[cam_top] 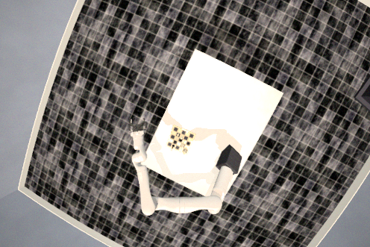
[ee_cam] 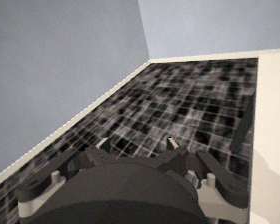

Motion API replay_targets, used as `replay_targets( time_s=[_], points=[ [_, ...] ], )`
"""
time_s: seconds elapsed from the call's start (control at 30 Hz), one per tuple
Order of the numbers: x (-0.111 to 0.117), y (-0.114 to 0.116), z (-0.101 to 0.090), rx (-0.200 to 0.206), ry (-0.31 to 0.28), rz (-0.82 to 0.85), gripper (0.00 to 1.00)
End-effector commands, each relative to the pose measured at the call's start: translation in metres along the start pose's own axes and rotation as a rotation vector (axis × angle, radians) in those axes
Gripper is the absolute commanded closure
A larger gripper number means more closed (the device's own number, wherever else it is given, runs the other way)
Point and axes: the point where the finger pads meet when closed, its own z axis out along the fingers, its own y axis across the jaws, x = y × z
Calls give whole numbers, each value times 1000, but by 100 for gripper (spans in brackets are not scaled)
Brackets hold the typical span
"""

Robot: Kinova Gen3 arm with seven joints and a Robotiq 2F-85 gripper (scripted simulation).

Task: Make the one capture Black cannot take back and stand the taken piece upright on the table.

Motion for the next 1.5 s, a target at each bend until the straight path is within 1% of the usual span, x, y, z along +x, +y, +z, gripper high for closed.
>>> replay_targets(
  time_s=[0.0,0.23,0.27,0.63,0.67,1.07,1.1,1.43,1.47],
  points=[
    [-9,-5,-2,1,-5,-11,0],
    [-9,-5,-2,1,-5,-11,0],
    [-25,-5,-12,-16,-9,13,0],
    [-25,-5,-12,-16,-9,13,0],
    [-40,-5,-21,-34,-14,35,0],
    [-40,-5,-21,-34,-14,35,0],
    [-56,-4,-31,-52,-19,55,0],
    [-56,-4,-31,-52,-19,55,0],
    [-71,-2,-41,-72,-25,74,0]
  ],
)
